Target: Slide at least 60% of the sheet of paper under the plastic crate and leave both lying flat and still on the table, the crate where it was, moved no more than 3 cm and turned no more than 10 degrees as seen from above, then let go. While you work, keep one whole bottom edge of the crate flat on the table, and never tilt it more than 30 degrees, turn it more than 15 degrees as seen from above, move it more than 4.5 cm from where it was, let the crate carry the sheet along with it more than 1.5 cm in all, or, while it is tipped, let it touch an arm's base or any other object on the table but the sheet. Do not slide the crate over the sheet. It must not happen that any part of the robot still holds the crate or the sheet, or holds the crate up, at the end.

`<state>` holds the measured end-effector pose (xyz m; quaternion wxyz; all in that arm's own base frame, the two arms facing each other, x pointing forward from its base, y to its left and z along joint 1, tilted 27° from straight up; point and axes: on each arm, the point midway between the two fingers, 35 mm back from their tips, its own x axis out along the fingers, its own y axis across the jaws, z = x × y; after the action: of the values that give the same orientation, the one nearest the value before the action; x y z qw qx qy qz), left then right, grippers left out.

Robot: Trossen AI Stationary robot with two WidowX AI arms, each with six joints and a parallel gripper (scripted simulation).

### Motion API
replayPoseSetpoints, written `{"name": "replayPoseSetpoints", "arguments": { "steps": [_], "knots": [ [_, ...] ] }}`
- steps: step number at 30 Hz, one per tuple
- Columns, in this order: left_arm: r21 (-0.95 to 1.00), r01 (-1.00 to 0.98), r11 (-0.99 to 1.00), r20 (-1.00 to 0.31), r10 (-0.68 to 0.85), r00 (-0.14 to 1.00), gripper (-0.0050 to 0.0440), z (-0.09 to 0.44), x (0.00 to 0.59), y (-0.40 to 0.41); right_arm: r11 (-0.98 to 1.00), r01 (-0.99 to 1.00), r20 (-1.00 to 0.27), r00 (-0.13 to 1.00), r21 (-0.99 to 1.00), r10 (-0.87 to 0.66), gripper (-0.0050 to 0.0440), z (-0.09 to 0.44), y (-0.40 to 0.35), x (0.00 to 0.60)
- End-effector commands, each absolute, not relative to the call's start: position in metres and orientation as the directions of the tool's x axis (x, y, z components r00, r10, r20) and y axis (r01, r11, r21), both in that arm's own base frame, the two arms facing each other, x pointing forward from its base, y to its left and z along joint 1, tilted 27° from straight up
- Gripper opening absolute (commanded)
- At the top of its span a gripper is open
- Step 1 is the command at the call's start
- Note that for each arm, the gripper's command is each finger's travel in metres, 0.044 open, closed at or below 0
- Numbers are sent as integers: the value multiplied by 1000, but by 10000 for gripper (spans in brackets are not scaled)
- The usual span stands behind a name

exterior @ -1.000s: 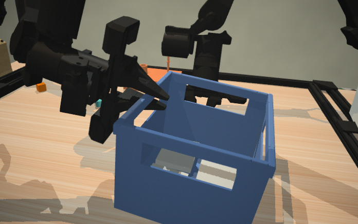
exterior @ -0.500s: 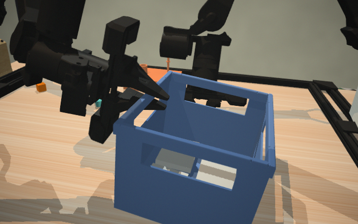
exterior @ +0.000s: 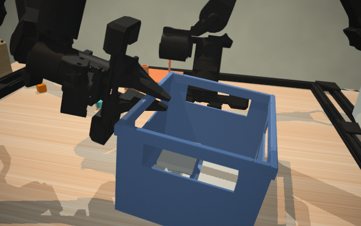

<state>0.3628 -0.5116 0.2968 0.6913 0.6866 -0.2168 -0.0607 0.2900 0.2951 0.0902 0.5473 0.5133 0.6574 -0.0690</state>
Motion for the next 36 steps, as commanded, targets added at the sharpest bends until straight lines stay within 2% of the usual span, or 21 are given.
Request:
{"name": "replayPoseSetpoints", "arguments": {
  "steps": [1,36],
  "knots": [
    [957,-260,127,289,-386,876,0,340,346,-510,469,756,-802,120,456,585,60,82,296,289],
    [957,-260,127,289,-386,876,0,340,346,-510,469,756,-802,120,456,586,60,89,313,282]
  ]
}}
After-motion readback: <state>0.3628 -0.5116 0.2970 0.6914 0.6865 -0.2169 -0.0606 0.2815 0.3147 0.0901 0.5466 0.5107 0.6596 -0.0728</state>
